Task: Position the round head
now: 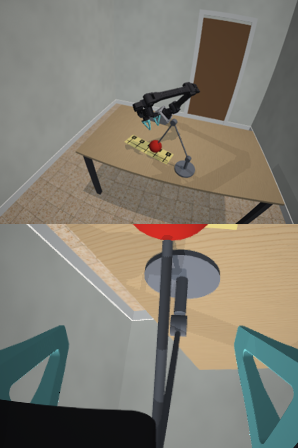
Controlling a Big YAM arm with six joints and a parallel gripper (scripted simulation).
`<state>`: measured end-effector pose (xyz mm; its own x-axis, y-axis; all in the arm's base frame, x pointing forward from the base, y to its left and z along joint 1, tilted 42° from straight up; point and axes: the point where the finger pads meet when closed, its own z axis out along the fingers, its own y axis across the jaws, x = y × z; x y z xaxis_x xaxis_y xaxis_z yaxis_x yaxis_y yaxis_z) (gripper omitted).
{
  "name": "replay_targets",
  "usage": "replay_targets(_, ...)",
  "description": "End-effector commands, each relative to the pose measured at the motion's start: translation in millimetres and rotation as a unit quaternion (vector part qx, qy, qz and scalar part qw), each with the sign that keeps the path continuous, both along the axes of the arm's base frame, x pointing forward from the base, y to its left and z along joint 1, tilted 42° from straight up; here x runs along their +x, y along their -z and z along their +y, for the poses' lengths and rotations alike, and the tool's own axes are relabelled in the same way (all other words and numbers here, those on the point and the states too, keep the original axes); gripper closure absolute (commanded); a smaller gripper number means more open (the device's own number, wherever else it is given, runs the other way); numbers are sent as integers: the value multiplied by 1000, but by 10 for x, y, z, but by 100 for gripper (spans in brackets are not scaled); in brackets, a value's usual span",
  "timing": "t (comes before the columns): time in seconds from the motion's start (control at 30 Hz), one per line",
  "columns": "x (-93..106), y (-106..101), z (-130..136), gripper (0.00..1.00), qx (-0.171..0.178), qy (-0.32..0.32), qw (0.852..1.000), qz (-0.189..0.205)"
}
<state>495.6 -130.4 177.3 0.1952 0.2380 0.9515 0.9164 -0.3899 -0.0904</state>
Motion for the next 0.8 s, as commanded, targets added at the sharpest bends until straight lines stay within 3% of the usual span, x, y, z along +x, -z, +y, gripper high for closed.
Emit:
replay_targets(0.0,46,-176,-155,0,53,-84,995,-17)
replay_targets(0.3,46,-176,-155,0,53,-84,995,-17)
replay_targets(0.77,95,-17,283,0,19,-30,999,-9)
